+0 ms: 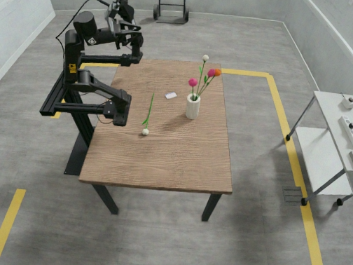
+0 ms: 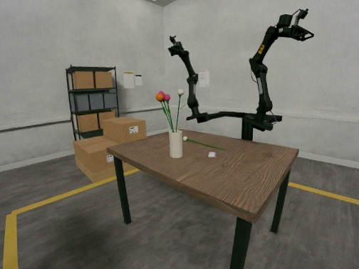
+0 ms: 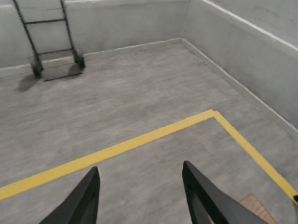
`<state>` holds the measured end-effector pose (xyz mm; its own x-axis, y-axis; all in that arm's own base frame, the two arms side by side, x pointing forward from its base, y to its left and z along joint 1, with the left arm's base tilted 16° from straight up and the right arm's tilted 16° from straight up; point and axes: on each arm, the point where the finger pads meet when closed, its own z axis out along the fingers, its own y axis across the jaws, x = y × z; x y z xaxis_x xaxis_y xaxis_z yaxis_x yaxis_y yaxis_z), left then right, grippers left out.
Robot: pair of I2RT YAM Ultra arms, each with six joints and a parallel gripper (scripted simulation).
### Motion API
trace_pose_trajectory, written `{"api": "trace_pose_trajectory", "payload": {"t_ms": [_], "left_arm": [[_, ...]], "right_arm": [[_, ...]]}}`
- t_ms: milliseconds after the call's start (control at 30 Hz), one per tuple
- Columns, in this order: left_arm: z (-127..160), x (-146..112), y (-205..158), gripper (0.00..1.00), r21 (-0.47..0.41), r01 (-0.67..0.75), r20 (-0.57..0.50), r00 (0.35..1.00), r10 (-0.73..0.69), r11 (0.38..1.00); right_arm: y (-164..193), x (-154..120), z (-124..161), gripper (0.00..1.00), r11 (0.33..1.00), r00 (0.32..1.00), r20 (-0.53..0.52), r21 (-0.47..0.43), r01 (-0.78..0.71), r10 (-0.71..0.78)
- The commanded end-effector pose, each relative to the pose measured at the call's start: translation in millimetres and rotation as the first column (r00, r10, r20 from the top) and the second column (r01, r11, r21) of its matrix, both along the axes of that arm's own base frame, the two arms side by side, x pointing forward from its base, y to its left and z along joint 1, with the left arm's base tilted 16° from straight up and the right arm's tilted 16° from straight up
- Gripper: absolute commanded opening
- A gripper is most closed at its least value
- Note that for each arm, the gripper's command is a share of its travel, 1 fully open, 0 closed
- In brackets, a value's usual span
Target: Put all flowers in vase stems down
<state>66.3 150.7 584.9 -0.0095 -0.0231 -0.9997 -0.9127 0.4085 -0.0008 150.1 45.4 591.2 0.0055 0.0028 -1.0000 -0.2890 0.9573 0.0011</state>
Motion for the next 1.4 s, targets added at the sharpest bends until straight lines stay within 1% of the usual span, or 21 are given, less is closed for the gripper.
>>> {"api": "trace_pose_trajectory", "payload": {"t_ms": [0, 100, 167, 433, 667, 1033, 1367], "left_arm": [[13.8, -18.7, -9.4, 0.6, 0.051, -0.088, 0.025, 0.996, 0.086, 0.995], [13.8, -28.6, -6.6, 0.6, 0.051, -0.156, 0.026, 0.988, 0.155, 0.986], [13.8, -28.6, -6.6, 0.6, 0.051, -0.156, 0.026, 0.988, 0.155, 0.986], [13.8, -49.9, -2.7, 0.6, 0.052, -0.298, 0.026, 0.955, 0.297, 0.953], [13.8, -61.6, -1.9, 0.6, 0.052, -0.372, 0.026, 0.928, 0.371, 0.927], [13.8, -68.0, -1.8, 0.6, 0.052, -0.411, 0.026, 0.912, 0.41, 0.91], [13.8, -67.7, -1.7, 0.6, 0.052, -0.409, 0.026, 0.912, 0.409, 0.911]], "right_arm": [[-7.4, 7.3, -0.3, 0.3, 0.998, 0.998, -0.016, -0.004, 0.064, -0.064], [-14.8, 8.9, -0.3, 0.3, 0.994, 0.994, -0.016, -0.004, 0.11, -0.11], [-14.8, 8.9, -0.3, 0.3, 0.994, 0.994, -0.016, -0.004, 0.11, -0.11], [-30.6, 11.2, -0.3, 0.3, 0.978, 0.978, -0.016, -0.004, 0.207, -0.207], [-39.2, 11.8, -0.3, 0.3, 0.966, 0.966, -0.016, -0.004, 0.259, -0.259], [-44.0, 11.9, -0.3, 0.3, 0.958, 0.958, -0.016, -0.004, 0.287, -0.287], [-44.7, 12.0, -0.4, 0.3, 0.957, 0.956, -0.016, -0.004, 0.292, -0.292]]}}
